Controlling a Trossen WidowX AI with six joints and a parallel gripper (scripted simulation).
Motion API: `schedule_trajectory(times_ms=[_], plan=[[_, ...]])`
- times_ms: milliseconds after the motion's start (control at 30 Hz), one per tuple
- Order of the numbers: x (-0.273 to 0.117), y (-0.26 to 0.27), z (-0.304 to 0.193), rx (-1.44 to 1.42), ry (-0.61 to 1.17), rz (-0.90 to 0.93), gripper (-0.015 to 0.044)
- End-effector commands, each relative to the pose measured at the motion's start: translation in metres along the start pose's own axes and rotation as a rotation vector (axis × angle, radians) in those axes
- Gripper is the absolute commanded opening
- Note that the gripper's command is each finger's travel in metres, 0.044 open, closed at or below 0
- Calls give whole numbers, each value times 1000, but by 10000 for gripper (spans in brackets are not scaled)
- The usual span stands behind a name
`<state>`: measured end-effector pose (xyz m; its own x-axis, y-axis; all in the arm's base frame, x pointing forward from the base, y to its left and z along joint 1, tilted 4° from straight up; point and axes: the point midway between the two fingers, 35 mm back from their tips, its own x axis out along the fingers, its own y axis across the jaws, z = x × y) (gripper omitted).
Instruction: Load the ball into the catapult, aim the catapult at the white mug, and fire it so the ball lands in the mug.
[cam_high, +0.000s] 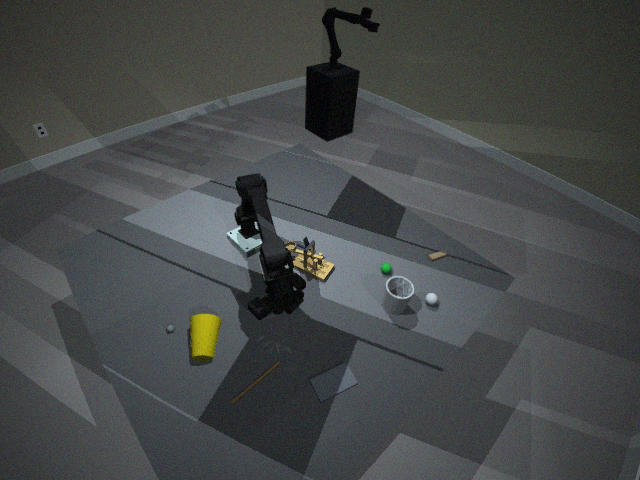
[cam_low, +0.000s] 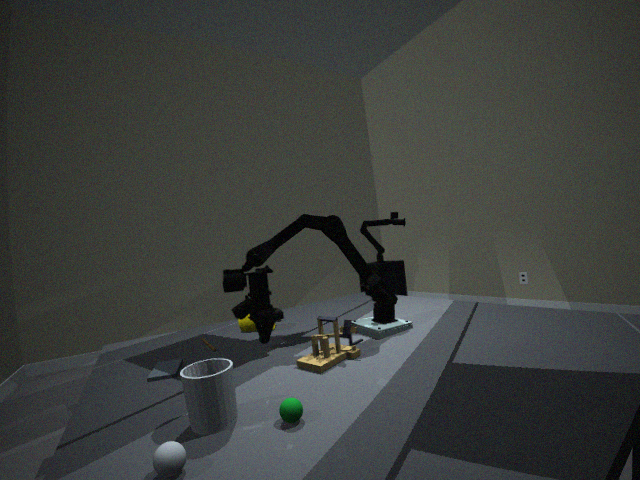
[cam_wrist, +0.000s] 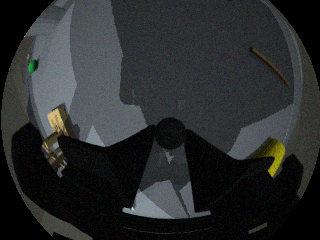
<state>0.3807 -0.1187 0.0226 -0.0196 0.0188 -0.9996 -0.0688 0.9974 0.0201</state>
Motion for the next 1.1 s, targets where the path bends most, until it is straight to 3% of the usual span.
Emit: schedule_trajectory(times_ms=[0, 567, 733, 1067], plan=[[-24, -2, 4, -3, -15, -7, 0], [-105, -3, -3, 25, 12, 4, 0], [-105, 2, -4, 21, 17, 6, 0], [-99, 63, -26, -47, 92, 24, 0]])
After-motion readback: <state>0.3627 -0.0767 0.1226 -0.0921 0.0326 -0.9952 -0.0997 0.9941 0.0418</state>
